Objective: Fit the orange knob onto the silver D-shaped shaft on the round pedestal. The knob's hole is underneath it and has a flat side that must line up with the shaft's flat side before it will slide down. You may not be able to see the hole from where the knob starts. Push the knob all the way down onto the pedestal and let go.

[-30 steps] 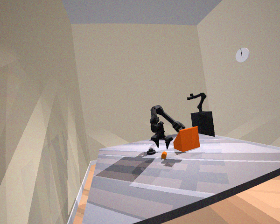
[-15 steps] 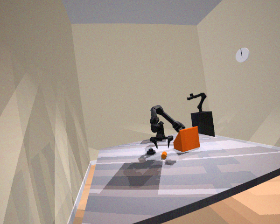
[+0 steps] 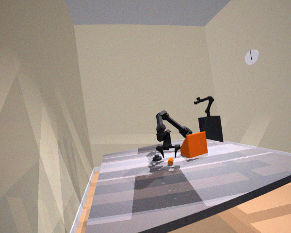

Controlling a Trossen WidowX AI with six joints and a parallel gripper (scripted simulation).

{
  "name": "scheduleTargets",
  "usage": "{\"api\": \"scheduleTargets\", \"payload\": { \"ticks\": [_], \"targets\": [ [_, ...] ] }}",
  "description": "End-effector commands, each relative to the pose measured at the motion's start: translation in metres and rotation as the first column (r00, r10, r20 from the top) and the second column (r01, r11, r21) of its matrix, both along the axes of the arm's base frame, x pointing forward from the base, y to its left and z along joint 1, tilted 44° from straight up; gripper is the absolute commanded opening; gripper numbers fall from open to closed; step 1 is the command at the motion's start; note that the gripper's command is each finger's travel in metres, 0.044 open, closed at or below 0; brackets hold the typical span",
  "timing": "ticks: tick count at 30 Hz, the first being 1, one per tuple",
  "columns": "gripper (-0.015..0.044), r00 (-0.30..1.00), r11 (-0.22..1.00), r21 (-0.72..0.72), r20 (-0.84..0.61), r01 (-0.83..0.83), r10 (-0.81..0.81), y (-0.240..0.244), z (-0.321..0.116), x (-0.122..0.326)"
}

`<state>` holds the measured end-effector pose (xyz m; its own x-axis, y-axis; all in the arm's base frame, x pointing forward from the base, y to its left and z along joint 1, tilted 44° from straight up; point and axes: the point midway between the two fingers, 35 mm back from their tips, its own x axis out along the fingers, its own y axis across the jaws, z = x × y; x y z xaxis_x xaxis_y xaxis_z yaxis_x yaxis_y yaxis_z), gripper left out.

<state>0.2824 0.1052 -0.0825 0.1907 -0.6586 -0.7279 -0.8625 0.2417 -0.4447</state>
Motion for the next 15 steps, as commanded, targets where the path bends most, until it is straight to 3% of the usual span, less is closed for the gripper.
{"api": "scheduleTargets", "payload": {
  "ticks": [1,15],
  "targets": [
    [0.044,1.0,1.0,-0.011,-0.008,0.001,-0.001,-0.008,-0.006,0.0],
    [0.044,1.0,1.0,-0.012,-0.008,0.001,-0.001,-0.024,-0.023,0.004]
  ]
}}
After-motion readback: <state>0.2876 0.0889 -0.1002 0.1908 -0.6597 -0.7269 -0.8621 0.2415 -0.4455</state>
